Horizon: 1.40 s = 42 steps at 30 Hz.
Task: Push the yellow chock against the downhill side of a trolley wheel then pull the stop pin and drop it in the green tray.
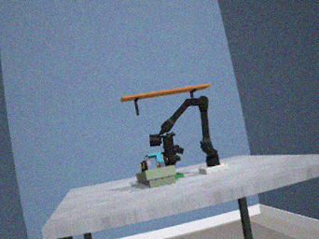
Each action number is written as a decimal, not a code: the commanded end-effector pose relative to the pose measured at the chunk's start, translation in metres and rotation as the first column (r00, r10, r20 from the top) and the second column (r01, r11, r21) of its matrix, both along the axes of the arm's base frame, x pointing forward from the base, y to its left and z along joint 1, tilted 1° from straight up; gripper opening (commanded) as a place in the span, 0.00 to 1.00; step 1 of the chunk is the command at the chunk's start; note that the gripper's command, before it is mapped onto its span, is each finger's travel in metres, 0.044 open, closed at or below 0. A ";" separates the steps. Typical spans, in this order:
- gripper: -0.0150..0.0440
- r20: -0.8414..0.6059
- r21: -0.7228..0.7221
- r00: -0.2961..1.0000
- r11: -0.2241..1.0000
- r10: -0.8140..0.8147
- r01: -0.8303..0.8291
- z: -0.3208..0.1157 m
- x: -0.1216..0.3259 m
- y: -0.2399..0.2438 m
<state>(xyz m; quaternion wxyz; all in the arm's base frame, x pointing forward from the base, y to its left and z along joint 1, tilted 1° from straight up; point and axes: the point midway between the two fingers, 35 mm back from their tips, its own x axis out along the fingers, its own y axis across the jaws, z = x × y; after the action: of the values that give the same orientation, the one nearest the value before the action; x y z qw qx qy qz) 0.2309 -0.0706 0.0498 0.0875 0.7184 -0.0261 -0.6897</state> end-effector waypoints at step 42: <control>1.00 -0.006 -0.002 1.000 1.000 -0.004 0.004 0.054 -0.011 0.005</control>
<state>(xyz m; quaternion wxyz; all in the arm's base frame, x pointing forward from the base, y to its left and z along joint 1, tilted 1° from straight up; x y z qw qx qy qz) 0.2196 -0.0653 0.0905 0.0865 0.7130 -0.0241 -0.6954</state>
